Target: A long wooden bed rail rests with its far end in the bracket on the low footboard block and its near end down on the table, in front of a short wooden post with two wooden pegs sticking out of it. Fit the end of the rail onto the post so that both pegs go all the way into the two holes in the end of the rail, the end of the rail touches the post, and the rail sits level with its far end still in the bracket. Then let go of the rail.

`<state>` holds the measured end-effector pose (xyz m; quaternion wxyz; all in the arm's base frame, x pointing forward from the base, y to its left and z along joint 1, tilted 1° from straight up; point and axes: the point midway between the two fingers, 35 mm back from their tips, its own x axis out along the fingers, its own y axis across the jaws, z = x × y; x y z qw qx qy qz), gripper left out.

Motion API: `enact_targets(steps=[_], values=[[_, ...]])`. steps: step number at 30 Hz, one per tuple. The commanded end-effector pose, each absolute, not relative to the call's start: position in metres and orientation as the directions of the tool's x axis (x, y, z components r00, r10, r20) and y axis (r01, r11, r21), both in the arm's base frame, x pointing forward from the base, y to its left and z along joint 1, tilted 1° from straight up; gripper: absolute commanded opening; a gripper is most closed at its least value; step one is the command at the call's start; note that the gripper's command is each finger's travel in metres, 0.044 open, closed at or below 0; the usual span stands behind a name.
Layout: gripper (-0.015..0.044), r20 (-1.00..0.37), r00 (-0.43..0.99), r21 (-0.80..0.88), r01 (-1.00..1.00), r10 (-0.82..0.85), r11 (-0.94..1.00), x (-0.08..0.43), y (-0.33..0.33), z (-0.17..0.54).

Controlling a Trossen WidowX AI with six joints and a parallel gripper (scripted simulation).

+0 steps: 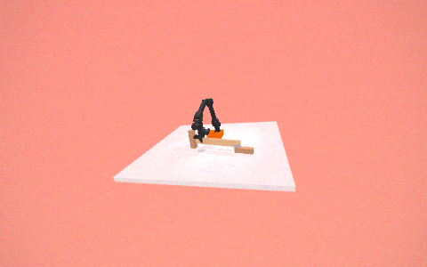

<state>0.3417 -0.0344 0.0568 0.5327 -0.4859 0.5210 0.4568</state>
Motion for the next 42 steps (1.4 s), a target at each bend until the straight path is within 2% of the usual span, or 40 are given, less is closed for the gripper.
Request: enact_targets(steps=[1, 42], values=[[0.0, -0.999, 0.041, -0.043, -0.993, -0.018, 0.114, 0.342, -0.035, 0.057], [0.0, -0.999, 0.041, -0.043, -0.993, -0.019, 0.114, 0.34, -0.048, 0.058]])
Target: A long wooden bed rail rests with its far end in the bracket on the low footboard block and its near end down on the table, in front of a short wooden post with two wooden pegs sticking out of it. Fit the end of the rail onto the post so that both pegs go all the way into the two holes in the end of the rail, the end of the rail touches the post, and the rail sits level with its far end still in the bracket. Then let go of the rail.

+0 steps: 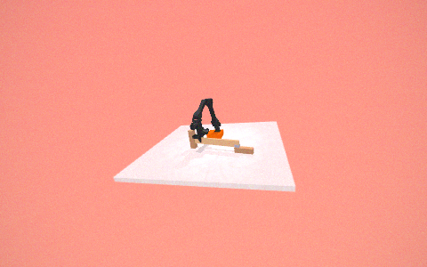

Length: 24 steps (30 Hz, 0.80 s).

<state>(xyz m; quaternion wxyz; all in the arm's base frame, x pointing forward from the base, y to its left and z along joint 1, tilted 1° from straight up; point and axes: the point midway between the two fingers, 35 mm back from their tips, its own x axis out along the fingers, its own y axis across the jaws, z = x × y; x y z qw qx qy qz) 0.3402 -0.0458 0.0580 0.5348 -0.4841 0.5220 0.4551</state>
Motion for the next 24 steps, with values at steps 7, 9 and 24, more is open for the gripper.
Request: enact_targets(steps=[7, 9, 24], values=[[0.0, -0.999, 0.041, -0.043, -0.993, -0.019, 0.114, 0.3399, -0.0497, 0.0571], [0.0, -0.999, 0.041, -0.043, -0.993, -0.019, 0.114, 0.3399, -0.0503, 0.0569], [0.0289, -0.999, 0.04, -0.041, -0.992, -0.014, 0.115, 0.3399, -0.0471, 0.057]])
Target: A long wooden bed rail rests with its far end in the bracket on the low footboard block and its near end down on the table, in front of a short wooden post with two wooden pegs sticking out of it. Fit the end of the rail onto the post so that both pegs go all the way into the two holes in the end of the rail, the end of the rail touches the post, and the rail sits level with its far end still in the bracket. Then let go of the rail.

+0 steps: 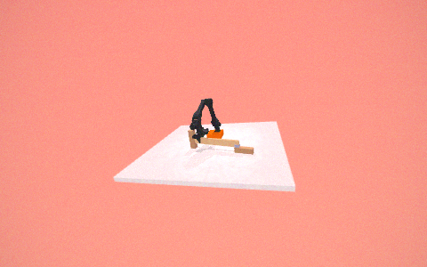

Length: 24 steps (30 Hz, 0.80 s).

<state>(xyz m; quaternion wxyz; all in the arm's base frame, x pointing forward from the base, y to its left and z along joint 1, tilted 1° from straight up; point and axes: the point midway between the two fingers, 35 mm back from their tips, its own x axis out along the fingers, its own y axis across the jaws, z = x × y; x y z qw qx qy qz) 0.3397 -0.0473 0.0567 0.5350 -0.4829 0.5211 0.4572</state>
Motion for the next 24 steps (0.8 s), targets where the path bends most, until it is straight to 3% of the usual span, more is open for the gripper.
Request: enact_targets(steps=[1, 6, 24], values=[[0.0315, -0.999, 0.04, -0.041, -0.992, -0.014, 0.115, 0.34, -0.047, 0.057], [0.044, -0.999, 0.04, -0.041, -0.992, -0.014, 0.115, 0.34, -0.047, 0.057], [0.044, -0.999, 0.042, -0.043, -0.993, -0.016, 0.114, 0.342, -0.016, 0.087]])
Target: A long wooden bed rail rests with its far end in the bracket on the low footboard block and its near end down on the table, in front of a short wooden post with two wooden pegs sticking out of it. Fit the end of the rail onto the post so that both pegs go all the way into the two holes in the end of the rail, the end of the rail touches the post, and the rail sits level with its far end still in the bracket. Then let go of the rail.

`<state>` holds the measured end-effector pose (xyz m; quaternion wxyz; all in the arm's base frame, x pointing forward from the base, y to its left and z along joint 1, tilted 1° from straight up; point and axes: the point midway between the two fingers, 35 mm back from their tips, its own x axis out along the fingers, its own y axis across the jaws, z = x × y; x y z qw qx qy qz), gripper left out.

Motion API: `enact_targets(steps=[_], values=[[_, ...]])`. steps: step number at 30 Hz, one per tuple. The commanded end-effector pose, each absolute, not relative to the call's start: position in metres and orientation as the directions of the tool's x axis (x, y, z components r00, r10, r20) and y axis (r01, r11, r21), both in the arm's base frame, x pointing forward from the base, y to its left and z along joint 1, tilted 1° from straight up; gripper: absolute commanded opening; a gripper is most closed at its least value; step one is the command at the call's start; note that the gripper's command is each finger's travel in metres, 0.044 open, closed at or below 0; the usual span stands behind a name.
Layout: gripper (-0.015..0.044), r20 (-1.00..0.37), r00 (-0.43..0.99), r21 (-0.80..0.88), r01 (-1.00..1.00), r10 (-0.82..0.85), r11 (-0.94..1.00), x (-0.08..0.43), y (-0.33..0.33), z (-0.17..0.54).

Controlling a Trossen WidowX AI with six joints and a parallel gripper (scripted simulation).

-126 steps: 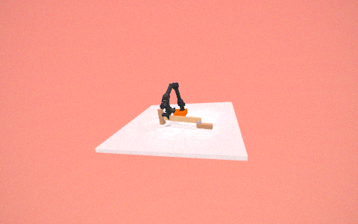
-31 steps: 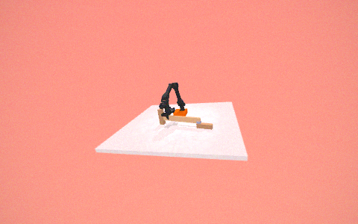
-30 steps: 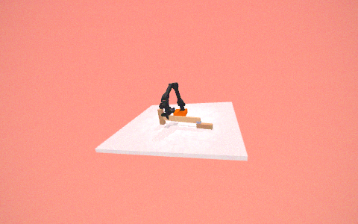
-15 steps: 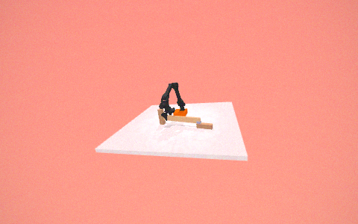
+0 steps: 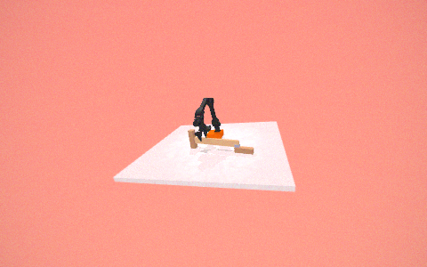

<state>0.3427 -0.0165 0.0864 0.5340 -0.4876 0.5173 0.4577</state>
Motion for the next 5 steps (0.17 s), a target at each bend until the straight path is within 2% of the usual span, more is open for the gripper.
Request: enact_targets(steps=[1, 5], values=[[0.044, -0.999, 0.042, -0.043, -0.993, -0.016, 0.114, 0.3422, -0.0163, 0.0866], [0.044, -0.999, 0.042, -0.043, -0.993, -0.016, 0.114, 0.3422, -0.0163, 0.0866]])
